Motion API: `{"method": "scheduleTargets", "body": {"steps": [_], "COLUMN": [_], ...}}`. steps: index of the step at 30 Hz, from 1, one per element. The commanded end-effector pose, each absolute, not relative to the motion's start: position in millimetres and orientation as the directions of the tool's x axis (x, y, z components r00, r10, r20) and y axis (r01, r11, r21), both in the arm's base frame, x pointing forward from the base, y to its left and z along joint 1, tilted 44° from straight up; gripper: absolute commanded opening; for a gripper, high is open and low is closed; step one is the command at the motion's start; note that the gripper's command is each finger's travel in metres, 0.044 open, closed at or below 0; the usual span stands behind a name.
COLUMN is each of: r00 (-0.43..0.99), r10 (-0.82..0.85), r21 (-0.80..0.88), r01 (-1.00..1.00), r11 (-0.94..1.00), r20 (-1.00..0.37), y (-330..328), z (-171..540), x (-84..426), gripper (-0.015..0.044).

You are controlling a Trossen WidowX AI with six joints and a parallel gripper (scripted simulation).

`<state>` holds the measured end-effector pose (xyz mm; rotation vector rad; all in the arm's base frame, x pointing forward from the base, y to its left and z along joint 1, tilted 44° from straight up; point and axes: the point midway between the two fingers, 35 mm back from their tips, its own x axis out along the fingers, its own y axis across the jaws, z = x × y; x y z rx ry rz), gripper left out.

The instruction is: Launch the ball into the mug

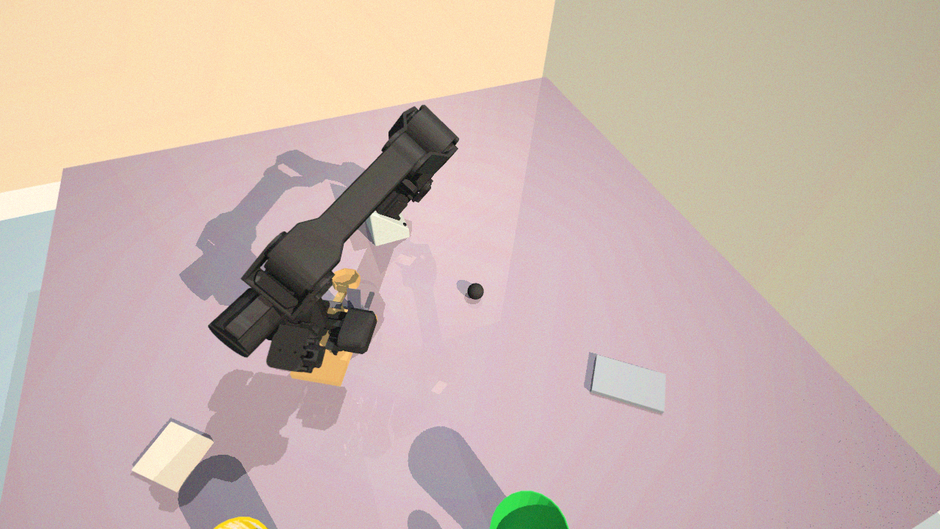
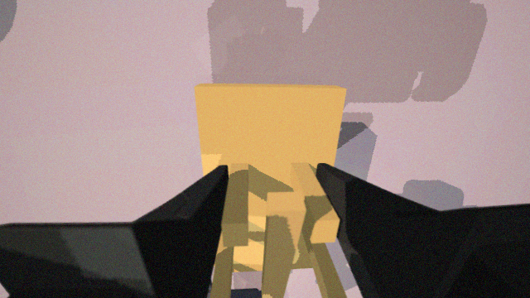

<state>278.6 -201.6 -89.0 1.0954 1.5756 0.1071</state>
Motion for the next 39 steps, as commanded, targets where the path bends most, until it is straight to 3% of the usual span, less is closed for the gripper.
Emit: {"method": "scheduleTargets", "body": {"steps": [1,30,39], "r00": [0.096,0.089,0.089], "r10": [0.677,0.678,0.678], "r21": [0.595,0.595,0.595], "r01": [0.577,0.572,0.572], "r11": [0.56,0.565,0.565], "r20": [-0.73,-0.729,-0.729], "y": [-199.8,-175.4,-175.4], "z": [-91.8,-116.7,-116.7], "x": [279.4,282.5,282.5], "gripper": [0.0,0.0,0.0236]}}
